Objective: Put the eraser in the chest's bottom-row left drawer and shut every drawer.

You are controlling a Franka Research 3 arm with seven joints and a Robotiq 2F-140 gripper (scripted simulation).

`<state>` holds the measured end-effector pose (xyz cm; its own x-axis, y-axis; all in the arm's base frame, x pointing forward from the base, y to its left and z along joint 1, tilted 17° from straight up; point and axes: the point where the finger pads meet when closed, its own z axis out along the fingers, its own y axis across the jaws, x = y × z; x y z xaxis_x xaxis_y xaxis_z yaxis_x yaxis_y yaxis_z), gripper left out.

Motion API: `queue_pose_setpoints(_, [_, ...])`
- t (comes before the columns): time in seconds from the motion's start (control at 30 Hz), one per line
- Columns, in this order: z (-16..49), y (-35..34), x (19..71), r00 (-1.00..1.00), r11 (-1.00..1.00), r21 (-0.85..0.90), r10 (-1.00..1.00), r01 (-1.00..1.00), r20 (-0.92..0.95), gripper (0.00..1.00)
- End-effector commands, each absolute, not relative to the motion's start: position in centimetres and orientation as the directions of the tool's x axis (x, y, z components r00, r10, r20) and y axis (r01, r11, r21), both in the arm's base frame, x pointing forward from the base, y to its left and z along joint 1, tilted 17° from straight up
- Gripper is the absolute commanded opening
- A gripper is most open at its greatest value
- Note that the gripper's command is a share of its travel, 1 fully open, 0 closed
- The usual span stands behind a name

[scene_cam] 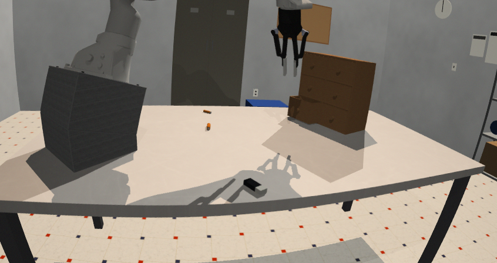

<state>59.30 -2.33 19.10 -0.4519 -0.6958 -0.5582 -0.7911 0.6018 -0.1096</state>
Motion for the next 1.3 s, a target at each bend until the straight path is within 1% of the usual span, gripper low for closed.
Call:
queue_pose_setpoints(0.0, [18.7,-2.8,59.4,-0.359,0.522,-0.157,-0.746,-0.839,-0.561,0.28])
queue_pose_setpoints(0.83, [13.5,-7.8,58.8,-0.201,0.381,-0.255,-0.824,-0.889,-0.530,0.28])
queue_pose_setpoints(1.27, [8.6,-11.6,57.4,-0.085,0.259,-0.315,-0.876,-0.913,-0.475,0.28])
